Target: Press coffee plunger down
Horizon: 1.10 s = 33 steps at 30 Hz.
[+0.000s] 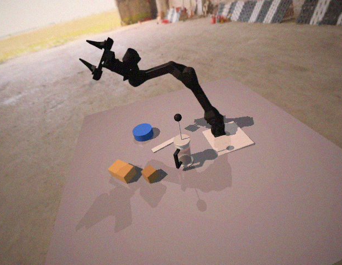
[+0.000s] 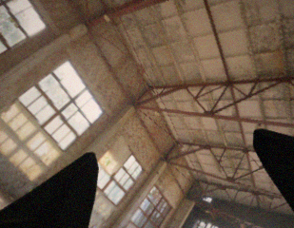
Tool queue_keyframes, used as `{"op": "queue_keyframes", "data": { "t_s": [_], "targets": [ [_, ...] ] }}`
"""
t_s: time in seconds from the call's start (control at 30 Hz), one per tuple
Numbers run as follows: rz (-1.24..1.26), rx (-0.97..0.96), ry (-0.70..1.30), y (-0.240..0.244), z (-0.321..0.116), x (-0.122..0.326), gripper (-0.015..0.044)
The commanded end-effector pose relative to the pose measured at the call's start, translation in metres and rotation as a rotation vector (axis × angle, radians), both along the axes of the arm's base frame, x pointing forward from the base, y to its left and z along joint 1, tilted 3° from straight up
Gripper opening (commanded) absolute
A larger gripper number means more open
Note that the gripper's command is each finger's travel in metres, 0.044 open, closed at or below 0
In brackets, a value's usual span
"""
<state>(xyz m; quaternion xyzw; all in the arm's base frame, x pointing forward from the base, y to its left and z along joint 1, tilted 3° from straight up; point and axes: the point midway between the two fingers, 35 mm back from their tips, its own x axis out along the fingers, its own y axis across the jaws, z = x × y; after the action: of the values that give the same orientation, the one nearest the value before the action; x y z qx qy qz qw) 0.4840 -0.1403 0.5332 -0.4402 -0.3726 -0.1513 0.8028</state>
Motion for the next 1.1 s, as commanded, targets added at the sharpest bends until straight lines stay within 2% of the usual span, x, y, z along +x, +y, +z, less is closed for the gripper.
{"op": "queue_keyframes", "data": {
  "t_s": [0.0, 0.17, 0.43, 0.7, 1.07],
  "targets": [
    [0.006, 0.006, 0.006, 0.002, 0.001, 0.0, 0.0426],
    [0.097, 0.092, 0.097, 0.036, 0.01, -0.003, 0.044],
    [0.331, 0.321, 0.412, 0.134, 0.011, -0.036, 0.044],
    [0.497, 0.501, 0.747, 0.212, -0.022, -0.109, 0.044],
    [0.577, 0.628, 1.153, 0.251, -0.092, -0.226, 0.044]
  ]
}}
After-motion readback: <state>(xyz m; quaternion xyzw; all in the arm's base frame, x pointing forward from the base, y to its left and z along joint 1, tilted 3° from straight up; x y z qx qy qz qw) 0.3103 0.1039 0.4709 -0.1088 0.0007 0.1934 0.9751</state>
